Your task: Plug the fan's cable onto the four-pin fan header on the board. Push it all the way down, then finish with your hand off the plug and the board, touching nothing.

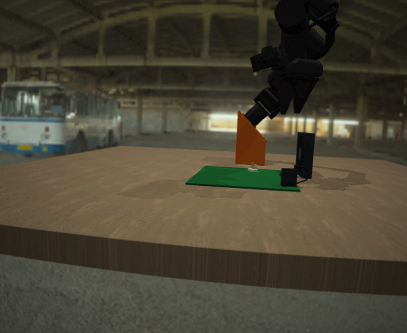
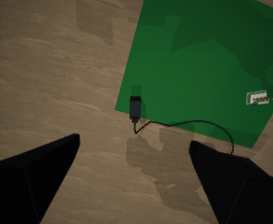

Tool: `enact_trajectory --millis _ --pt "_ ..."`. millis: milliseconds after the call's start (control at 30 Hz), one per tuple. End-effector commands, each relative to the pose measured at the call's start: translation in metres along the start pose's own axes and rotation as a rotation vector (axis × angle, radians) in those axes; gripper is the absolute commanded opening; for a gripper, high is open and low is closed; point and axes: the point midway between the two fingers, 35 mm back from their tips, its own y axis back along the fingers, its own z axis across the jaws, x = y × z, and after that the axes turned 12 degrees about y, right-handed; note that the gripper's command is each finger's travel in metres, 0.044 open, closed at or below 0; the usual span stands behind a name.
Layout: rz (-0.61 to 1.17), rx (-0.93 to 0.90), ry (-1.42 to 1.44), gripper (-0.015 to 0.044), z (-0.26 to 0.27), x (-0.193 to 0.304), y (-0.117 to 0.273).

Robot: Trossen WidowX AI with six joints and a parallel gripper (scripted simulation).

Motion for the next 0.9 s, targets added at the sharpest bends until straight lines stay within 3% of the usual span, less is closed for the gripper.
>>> enact_trajectory --millis 0,167,433,867 --pt "0.021 0.002 0.038 0.0440 0.001 0.000 0.003" --pt "0.020 0.002 0.038 0.0440 0.002 0.000 -0.010" --pt "0.024 0.000 0.039 0.0440 0.001 0.003 -0.094" --pt "0.024 0.000 0.039 0.0440 0.001 0.003 -0.105"
